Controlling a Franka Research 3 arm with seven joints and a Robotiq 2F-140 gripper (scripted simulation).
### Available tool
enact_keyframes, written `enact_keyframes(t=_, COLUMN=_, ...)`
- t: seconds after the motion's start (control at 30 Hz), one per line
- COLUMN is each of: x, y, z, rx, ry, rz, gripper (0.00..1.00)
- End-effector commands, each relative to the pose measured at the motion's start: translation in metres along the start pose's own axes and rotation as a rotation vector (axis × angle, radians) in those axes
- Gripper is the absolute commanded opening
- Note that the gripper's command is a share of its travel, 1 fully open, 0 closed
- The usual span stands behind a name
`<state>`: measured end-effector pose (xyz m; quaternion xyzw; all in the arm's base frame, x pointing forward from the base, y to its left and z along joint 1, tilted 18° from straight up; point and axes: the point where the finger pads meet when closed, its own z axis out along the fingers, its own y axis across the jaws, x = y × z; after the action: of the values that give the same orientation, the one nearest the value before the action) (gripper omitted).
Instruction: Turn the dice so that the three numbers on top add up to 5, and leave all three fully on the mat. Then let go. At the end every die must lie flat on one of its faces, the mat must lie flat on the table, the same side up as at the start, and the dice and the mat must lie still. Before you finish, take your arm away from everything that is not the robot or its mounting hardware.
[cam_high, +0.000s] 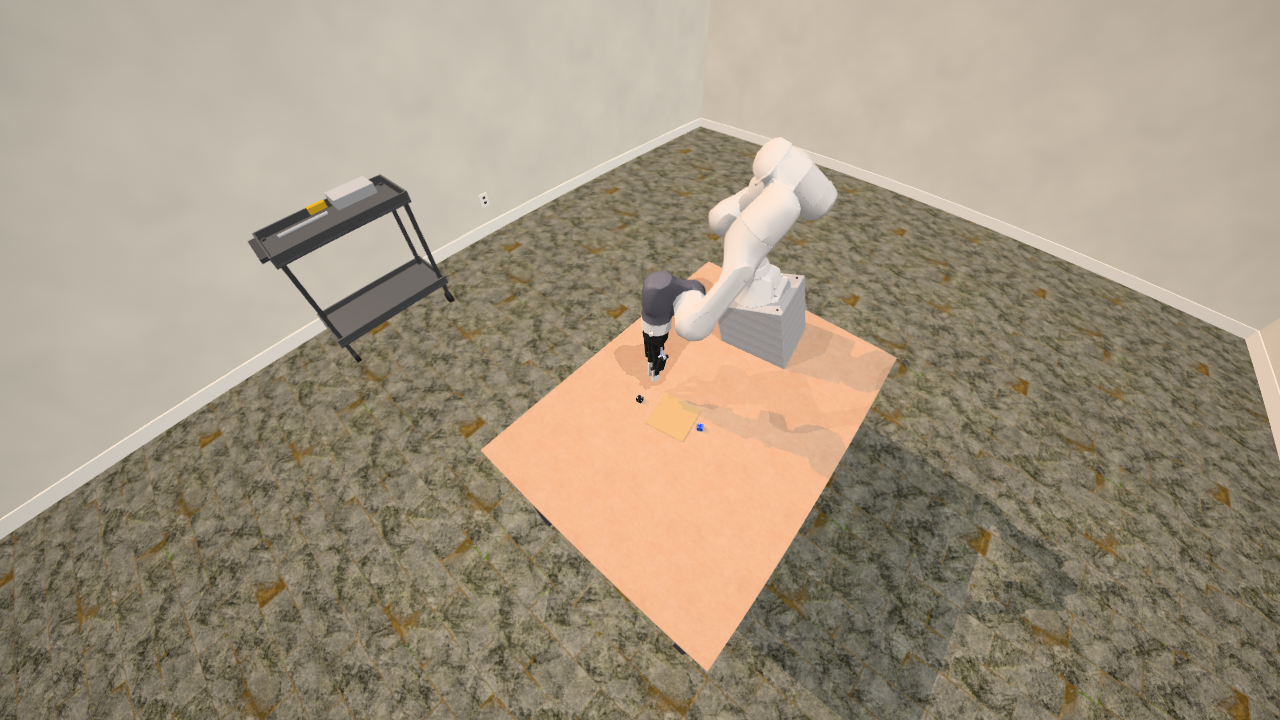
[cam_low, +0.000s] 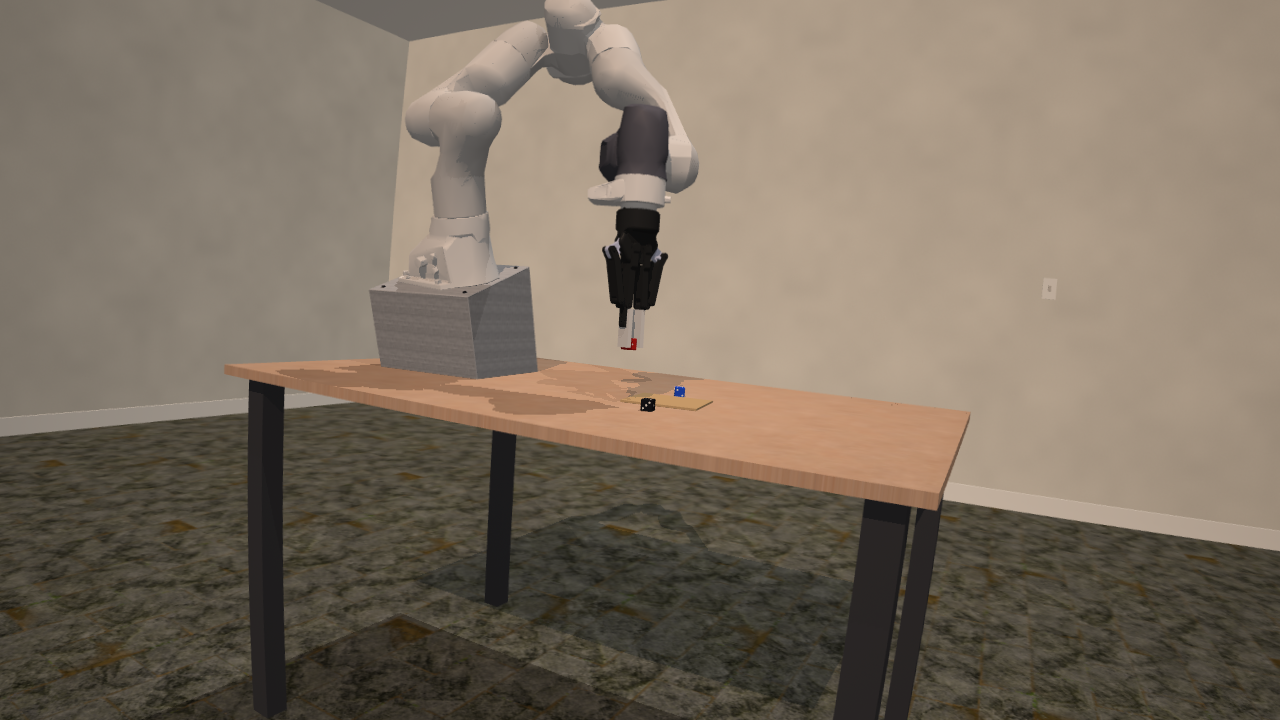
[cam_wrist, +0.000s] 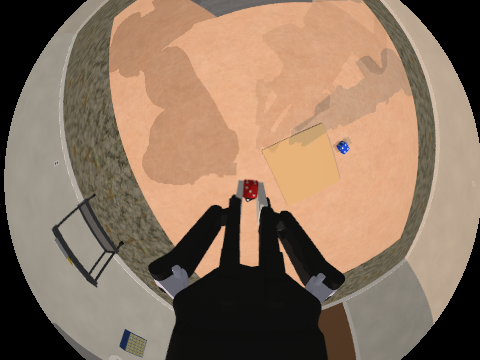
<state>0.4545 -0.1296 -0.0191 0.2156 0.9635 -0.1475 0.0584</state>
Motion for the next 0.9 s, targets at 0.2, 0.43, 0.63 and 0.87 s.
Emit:
enact_keyframes(t=0.2, x=0.006, y=0.000, z=-0.003, rx=0.005, ry=0.023, rz=0.043, gripper=0.09)
enact_keyframes(t=0.43, x=0.008, y=0.031, z=0.001, rx=0.012, ry=0.027, rz=-0.202, gripper=0.09)
enact_keyframes(t=0.63, x=0.011, y=0.053, z=0.003, rx=0.015, ry=0.029, rz=-0.358, gripper=0.09)
enact_keyframes(t=0.87, x=0.014, y=0.076, z=0.006, rx=0.017, ry=0.031, rz=-0.524, gripper=0.09)
